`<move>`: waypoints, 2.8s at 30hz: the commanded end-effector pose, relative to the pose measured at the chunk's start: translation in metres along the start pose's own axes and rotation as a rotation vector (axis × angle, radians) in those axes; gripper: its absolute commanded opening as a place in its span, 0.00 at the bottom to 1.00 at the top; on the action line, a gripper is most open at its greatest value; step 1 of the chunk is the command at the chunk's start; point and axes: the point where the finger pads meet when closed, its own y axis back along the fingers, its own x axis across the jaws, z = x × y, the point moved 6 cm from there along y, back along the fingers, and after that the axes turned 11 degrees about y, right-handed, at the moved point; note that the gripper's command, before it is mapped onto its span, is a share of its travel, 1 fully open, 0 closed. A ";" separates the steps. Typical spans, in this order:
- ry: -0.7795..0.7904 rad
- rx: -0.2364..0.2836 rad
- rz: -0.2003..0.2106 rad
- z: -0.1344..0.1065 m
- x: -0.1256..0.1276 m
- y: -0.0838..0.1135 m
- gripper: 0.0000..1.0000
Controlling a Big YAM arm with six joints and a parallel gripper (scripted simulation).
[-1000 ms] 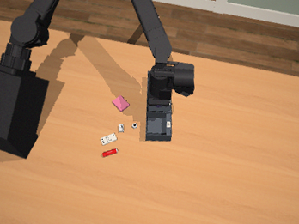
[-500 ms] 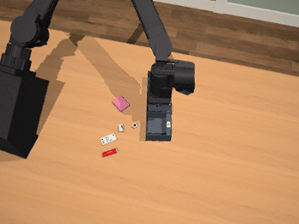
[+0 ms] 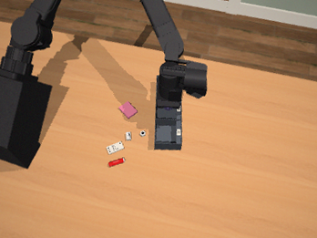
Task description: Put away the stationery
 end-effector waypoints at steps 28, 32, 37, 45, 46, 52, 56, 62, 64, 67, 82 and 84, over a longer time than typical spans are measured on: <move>0.019 0.004 0.003 0.016 0.088 0.034 0.09; 0.004 0.014 0.005 0.014 0.084 0.028 0.09; -0.009 -0.009 -0.005 0.015 0.075 0.037 0.09; 0.024 -0.013 -0.002 0.022 0.084 0.039 0.09; 0.024 -0.013 -0.002 0.022 0.084 0.039 0.09; 0.024 -0.013 -0.002 0.022 0.084 0.040 0.09; 0.024 -0.013 -0.002 0.022 0.083 0.040 0.09; 0.007 0.012 0.004 0.014 0.081 0.012 0.09; 0.007 0.012 0.004 0.014 0.082 0.007 0.09; 0.007 0.012 0.004 0.014 0.082 0.002 0.09; 0.007 0.012 0.005 0.013 0.082 -0.032 0.09; 0.007 0.012 0.005 0.013 0.082 -0.032 0.09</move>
